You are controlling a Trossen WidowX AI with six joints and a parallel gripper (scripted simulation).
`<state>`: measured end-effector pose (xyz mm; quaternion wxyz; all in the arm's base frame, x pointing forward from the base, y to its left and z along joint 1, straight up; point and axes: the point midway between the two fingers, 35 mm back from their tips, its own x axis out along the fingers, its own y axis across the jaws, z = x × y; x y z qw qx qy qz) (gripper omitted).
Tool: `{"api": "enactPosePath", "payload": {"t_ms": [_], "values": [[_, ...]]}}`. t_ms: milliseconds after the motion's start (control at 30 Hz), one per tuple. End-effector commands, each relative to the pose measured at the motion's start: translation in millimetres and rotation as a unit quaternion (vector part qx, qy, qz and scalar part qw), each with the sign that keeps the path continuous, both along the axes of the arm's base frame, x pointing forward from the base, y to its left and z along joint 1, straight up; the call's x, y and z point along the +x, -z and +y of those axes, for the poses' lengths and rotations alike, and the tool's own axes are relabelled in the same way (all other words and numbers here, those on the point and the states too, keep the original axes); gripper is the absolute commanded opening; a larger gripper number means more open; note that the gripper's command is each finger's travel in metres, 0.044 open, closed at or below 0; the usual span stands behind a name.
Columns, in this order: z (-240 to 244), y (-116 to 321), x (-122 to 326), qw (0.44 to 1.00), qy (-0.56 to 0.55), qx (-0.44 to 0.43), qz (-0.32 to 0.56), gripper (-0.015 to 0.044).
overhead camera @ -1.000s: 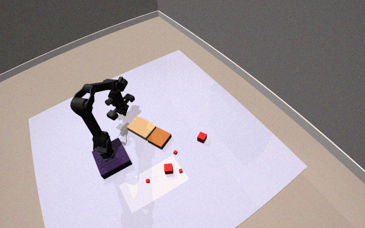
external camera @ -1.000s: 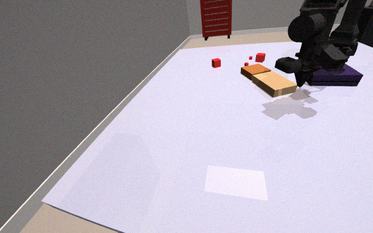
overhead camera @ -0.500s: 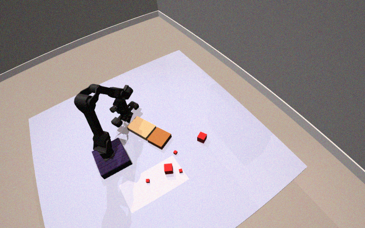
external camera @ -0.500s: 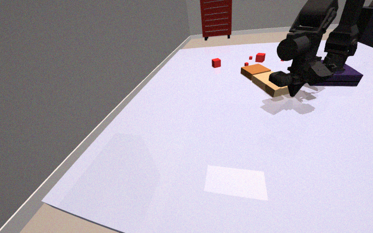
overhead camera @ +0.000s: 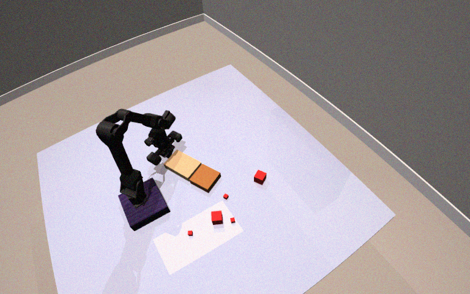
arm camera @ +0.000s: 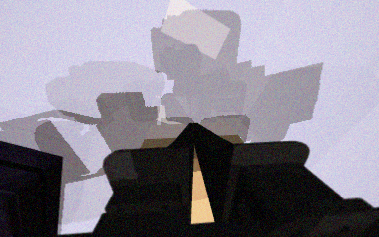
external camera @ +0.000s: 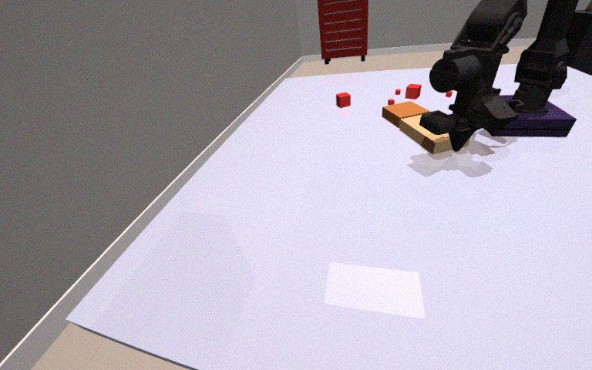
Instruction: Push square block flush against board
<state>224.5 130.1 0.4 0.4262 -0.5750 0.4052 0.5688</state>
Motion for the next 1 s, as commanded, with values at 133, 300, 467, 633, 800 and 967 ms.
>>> {"api": "enactPosePath", "payload": {"t_ms": [133, 300, 467, 633, 800, 967], "values": [[-15, 1, 4, 1.0, -0.001, -0.003, 0.0, 0.0], [-19, 1, 6, 1.0, -0.001, -0.004, 0.0, 0.0], [-12, 1, 5, 1.0, -0.001, -0.003, 0.0, 0.0], [-4, 1, 3, 1.0, -0.001, -0.003, 0.0, 0.0], [4, 1, 1, 1.0, -0.001, -0.003, 0.001, 0.0], [12, 1, -1, 1.0, -0.001, -0.002, 0.001, 0.0]]}}
